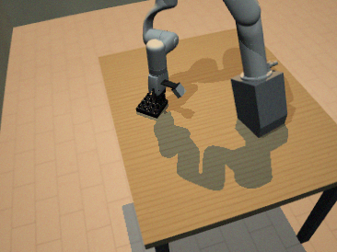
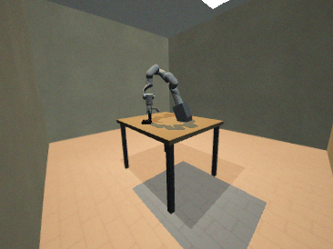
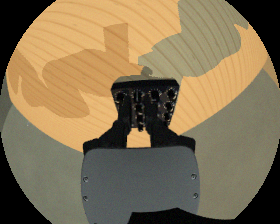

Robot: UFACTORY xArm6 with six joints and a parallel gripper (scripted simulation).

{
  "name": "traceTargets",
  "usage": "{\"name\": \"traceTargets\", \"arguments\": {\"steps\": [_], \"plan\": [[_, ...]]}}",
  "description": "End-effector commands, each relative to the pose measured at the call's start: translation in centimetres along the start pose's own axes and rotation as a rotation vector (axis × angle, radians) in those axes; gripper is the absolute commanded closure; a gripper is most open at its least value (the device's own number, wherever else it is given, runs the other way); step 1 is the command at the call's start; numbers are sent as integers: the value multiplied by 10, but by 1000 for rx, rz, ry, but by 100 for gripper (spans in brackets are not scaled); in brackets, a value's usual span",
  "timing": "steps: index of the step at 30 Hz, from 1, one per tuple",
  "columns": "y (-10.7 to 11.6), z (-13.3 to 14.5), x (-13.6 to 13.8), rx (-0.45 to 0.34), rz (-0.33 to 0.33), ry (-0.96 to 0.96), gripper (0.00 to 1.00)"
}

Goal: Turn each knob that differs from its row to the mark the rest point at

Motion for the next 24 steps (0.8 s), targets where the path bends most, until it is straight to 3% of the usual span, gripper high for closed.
{"name": "traceTargets", "arguments": {"steps": [1, 24], "plan": [[1, 1, 1, -2, 2, 0, 81], [-2, 1, 1, -2, 2, 0, 81]]}}
Point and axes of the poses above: the point where the finger pads meet when closed, its own y axis back along the fingers, its own x axis across the jaws, z = x × y, the point moved 3 cm from there along y, back along the fingers, and after that the axes turned 10 degrees about -y, right-handed, at the moved point
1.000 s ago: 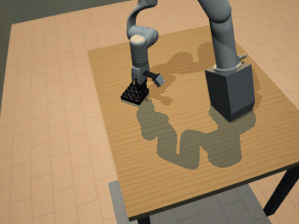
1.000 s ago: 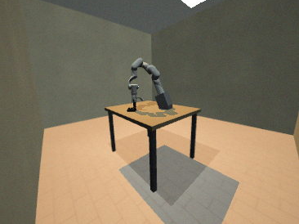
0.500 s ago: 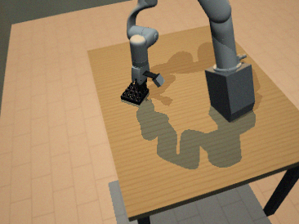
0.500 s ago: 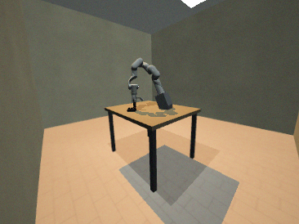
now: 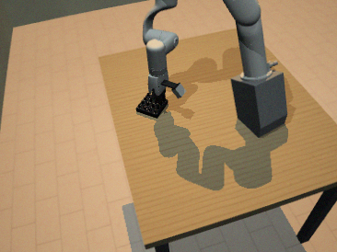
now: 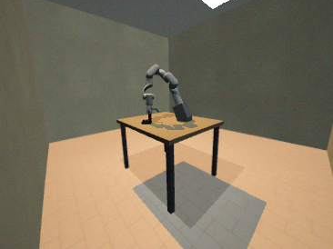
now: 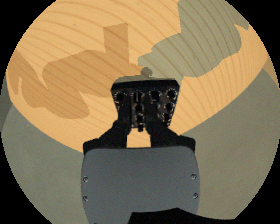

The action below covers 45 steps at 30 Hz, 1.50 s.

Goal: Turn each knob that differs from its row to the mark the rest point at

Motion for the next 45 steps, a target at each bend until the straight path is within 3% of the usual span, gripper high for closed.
{"name": "traceTargets", "arguments": {"steps": [1, 45], "plan": [[-1, 1, 1, -2, 2, 0, 81], [-10, 1, 1, -2, 2, 0, 81]]}}
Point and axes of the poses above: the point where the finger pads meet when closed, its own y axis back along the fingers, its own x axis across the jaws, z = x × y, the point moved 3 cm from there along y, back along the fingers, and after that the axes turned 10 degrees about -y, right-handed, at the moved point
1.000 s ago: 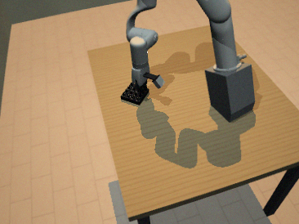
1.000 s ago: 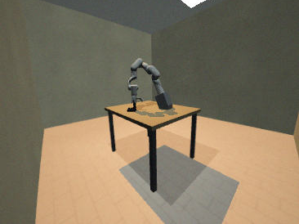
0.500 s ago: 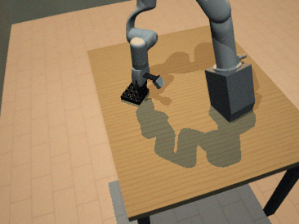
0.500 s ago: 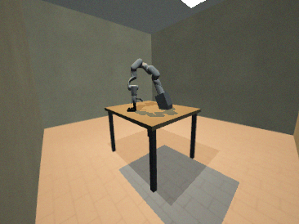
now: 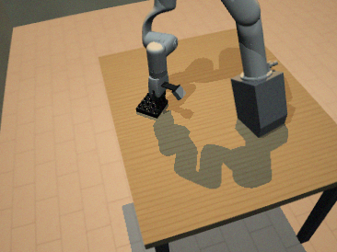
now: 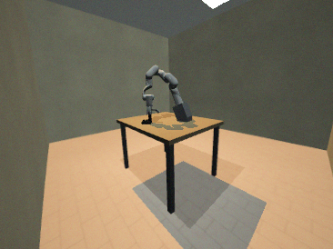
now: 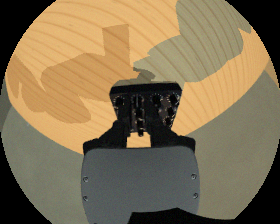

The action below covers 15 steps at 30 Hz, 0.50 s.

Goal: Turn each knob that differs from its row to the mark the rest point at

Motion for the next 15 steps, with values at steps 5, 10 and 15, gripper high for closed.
{"name": "traceTargets", "arguments": {"steps": [5, 10, 15], "plan": [[1, 1, 1, -2, 2, 0, 81], [1, 1, 1, -2, 2, 0, 81], [1, 1, 1, -2, 2, 0, 92]]}}
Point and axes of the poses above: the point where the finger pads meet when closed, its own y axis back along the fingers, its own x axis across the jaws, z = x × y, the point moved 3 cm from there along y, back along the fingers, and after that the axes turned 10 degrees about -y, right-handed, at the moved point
